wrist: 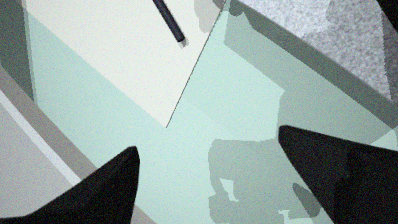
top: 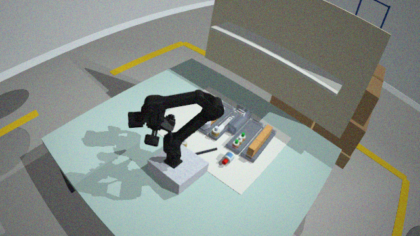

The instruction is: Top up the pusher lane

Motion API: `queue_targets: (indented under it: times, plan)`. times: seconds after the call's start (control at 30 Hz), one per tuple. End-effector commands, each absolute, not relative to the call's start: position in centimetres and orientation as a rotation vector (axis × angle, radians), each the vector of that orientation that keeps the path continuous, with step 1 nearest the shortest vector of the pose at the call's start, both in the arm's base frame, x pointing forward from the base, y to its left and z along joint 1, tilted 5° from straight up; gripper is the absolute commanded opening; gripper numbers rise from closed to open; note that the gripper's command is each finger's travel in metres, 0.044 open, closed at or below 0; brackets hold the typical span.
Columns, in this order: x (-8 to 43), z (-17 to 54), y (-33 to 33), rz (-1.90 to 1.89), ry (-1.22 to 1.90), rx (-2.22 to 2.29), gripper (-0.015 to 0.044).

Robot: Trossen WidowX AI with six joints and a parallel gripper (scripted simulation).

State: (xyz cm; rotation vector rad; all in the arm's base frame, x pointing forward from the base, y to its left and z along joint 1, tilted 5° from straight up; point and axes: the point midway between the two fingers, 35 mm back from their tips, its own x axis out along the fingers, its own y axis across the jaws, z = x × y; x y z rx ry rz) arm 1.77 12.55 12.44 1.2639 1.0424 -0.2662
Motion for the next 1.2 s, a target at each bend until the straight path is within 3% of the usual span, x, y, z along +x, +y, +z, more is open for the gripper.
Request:
queue_targets:
  times: [0.0,0.37,0.57,0.8,0.97,1.17]
  plan:
    - [1.8,12.5,12.6,-0.276,1.04,1.275,0.0426]
    - [4.1,12.2,12.9,-0.929,0.787,1.92,0.044]
    - [6.4,11.5,12.5,-1.397,0.347,2.358,0.044]
    - [8.9,10.9,11.9,-1.854,-0.377,2.77,0.044]
    - [10.3,10.2,11.0,-2.094,-1.174,2.944,0.044]
    - [12.2,9.5,9.5,-2.07,-2.709,2.712,0.044]
